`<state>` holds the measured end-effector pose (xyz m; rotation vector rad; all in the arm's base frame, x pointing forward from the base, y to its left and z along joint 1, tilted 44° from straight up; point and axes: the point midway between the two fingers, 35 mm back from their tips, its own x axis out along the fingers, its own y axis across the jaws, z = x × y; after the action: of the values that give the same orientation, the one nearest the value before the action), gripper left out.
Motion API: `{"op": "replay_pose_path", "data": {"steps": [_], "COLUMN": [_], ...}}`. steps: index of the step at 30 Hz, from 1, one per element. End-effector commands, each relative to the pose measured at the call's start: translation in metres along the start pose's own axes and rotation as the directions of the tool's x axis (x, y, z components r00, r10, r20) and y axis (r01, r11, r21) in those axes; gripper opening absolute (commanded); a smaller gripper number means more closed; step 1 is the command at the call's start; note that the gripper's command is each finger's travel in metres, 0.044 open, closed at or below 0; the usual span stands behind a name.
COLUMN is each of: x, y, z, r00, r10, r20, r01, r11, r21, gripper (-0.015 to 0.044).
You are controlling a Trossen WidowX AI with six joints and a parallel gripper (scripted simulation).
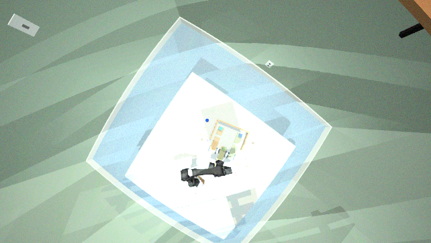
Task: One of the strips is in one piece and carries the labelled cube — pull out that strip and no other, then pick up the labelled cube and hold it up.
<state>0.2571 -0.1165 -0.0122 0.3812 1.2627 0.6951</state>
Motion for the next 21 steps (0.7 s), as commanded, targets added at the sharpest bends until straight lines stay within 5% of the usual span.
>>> {"op": "replay_pose_path", "data": {"steps": [1, 21], "x": [-0.001, -0.013], "y": [-0.001, -0.007], "z": [0.015, 0.091], "r00": [1.000, 1.000], "r10": [0.005, 0.005], "r20": [0.000, 0.004], "r01": [-0.005, -0.005], "r11": [1.000, 1.000], "r21": [0.001, -0.002], "gripper": [0.0440, 0.0440]}}
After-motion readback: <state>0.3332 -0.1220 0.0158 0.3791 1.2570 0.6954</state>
